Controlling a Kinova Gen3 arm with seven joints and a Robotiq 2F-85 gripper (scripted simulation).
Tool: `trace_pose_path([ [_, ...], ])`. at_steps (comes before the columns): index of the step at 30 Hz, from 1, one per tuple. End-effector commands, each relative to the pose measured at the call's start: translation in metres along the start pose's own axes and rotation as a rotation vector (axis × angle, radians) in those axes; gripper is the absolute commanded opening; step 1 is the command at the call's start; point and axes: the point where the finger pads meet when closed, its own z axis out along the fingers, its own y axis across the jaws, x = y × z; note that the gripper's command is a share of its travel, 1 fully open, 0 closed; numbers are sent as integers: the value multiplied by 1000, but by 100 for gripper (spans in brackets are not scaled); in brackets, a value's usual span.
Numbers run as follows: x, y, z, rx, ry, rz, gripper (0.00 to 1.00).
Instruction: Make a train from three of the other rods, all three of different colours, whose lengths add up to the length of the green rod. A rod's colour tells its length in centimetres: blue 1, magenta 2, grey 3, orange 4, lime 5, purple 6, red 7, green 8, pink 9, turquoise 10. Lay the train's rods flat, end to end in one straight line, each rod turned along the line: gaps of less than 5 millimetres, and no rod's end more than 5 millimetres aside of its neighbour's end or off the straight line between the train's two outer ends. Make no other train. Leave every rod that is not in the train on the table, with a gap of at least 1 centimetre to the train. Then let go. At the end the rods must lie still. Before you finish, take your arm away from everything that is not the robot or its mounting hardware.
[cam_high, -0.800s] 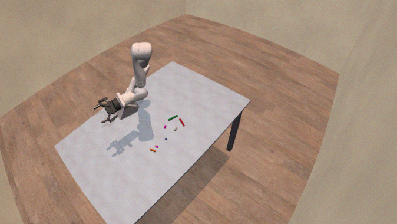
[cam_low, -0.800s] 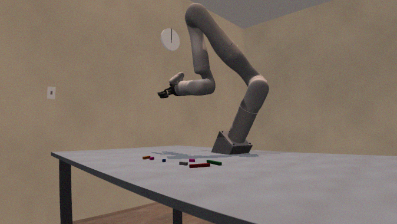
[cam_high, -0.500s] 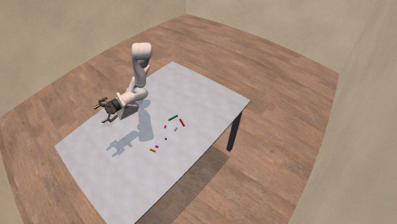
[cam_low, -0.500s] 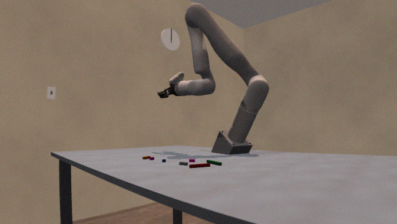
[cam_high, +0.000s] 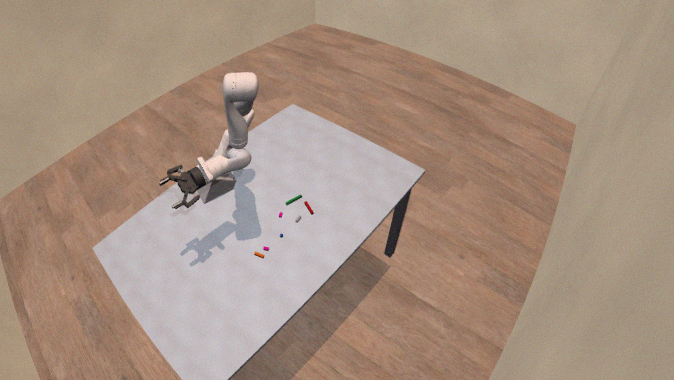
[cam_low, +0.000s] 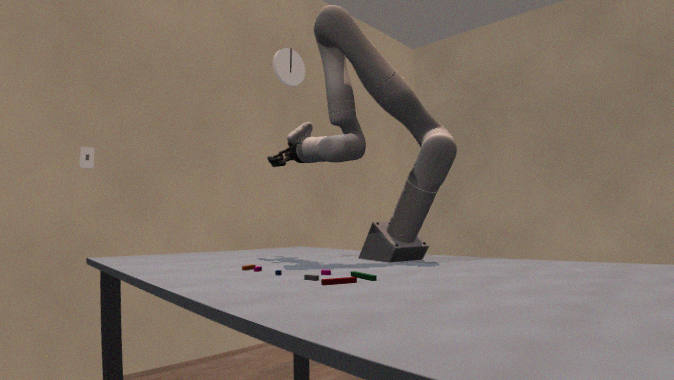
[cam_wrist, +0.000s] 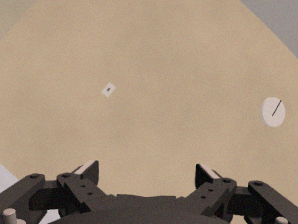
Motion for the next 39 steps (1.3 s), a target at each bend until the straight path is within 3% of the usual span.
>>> trace_pose_path([
  [1, 0, 0, 0, -1, 0, -1, 100],
  [15, -10, -3, 1, 7, -33, -52, 100],
  [27, -32, -10, 0, 26, -103, -158, 100],
  [35, -58, -17, -3, 56, -189, -285, 100],
  [39, -58, -17, -3, 56, -189, -285, 100],
])
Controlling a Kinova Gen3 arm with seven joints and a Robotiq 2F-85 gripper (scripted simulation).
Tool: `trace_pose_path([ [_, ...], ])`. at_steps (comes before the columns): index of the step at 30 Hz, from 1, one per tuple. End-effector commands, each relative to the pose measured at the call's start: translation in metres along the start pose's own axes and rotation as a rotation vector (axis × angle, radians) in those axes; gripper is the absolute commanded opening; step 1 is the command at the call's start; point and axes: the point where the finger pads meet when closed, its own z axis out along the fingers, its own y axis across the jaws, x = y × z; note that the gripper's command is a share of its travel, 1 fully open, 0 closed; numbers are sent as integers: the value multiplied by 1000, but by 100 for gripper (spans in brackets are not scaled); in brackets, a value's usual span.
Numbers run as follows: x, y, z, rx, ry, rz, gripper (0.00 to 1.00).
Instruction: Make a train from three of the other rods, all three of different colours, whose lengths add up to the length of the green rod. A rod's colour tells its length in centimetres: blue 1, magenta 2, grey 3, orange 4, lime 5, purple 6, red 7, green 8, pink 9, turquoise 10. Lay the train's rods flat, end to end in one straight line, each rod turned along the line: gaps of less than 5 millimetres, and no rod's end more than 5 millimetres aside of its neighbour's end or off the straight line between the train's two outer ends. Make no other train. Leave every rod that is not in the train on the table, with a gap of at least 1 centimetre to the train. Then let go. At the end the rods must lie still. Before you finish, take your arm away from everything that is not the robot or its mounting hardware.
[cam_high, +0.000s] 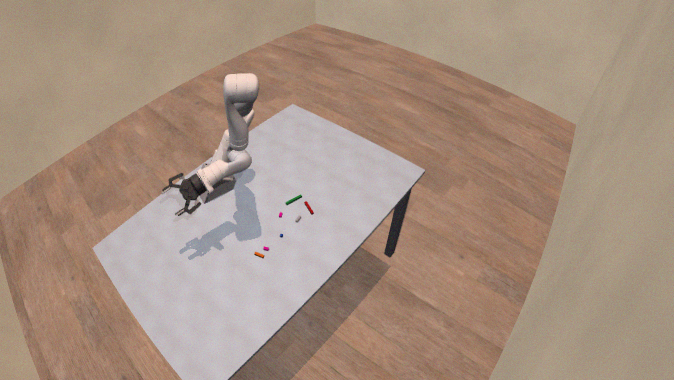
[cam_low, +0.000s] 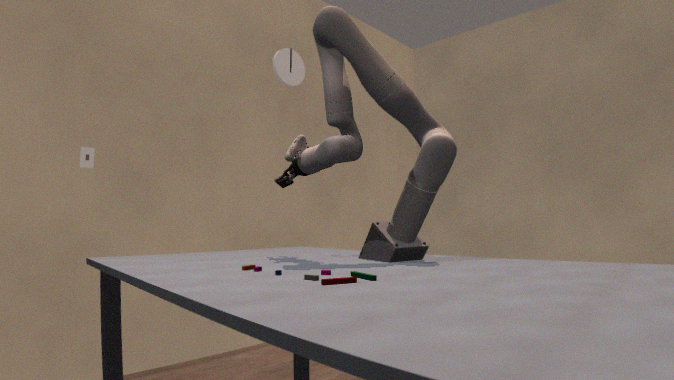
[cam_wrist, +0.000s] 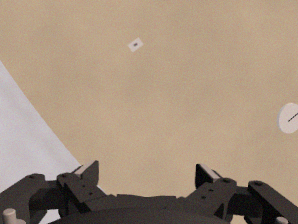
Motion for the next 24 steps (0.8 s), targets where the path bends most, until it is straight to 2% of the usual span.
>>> trace_pose_path([
  [1, -3, -1, 0, 4, -11, -17, 100],
  [24, -17, -10, 0, 27, -63, -94, 100],
])
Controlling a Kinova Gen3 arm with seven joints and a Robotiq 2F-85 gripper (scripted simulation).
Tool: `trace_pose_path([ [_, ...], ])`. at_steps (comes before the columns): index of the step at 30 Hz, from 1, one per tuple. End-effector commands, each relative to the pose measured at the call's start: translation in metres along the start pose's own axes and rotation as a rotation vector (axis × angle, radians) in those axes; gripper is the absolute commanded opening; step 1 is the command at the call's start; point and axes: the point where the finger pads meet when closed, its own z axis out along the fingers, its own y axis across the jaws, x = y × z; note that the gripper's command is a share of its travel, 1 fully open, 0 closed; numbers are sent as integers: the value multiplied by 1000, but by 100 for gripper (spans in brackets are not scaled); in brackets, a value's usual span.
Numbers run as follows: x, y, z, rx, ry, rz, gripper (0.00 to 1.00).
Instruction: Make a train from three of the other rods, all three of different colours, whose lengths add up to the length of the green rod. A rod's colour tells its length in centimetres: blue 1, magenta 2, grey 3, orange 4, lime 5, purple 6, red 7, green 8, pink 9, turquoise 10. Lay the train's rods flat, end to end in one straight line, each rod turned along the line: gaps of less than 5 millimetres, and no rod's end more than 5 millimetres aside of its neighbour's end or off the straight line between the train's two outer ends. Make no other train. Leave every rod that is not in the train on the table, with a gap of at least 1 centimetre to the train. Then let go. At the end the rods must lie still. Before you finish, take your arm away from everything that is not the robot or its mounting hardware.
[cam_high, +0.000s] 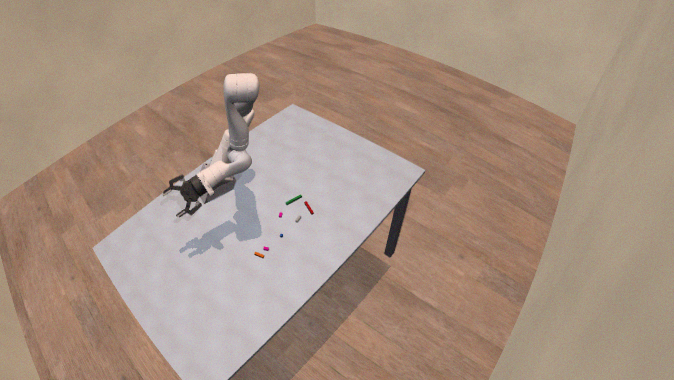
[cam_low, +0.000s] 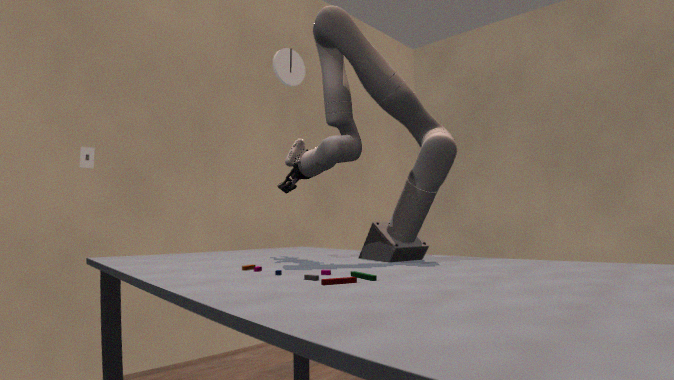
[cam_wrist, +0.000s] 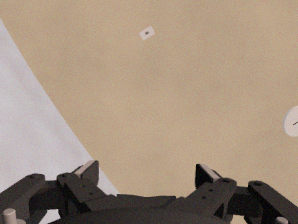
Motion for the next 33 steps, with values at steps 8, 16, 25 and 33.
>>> trace_pose_path([
  [8, -5, -3, 0, 10, -21, -31, 100],
  [16, -9, -6, 0, 17, -35, -52, 100],
  [25, -17, -11, 0, 33, -63, -93, 100],
  [33, -20, -13, -1, 41, -77, -115, 100],
])
